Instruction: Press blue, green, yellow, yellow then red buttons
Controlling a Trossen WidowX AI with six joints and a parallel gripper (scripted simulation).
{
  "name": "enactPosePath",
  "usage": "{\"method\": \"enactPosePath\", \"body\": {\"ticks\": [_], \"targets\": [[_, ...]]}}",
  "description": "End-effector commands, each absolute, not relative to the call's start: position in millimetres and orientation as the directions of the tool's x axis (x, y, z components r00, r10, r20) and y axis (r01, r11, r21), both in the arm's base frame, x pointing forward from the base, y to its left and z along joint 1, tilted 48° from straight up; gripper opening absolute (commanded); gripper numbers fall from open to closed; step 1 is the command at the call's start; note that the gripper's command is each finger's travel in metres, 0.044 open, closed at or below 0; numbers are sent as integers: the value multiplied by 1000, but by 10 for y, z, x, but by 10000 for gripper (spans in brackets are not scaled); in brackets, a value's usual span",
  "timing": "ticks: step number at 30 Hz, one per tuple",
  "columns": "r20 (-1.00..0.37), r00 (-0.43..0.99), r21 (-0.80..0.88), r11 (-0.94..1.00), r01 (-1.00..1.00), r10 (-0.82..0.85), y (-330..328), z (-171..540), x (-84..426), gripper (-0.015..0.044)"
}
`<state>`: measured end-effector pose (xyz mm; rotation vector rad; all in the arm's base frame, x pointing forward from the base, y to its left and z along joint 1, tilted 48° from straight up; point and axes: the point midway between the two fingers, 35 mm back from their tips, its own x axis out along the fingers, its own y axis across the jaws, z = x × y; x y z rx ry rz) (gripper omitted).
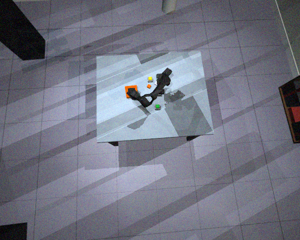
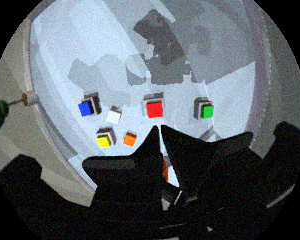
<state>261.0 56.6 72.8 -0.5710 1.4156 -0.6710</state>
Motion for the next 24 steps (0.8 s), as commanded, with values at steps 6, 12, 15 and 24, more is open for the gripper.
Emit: {"method": "enactPosePath", "body": {"ticks": [6, 12, 15, 24], "targets": [[-680, 28, -731, 681, 47, -733, 341, 577, 2592, 20], [-677, 29, -734, 678, 48, -735, 51, 326, 2586, 20], [-678, 29, -733, 678, 48, -735, 34, 310, 2588, 20], [-678, 29, -733, 678, 48, -735, -72, 210, 2597, 20]]}}
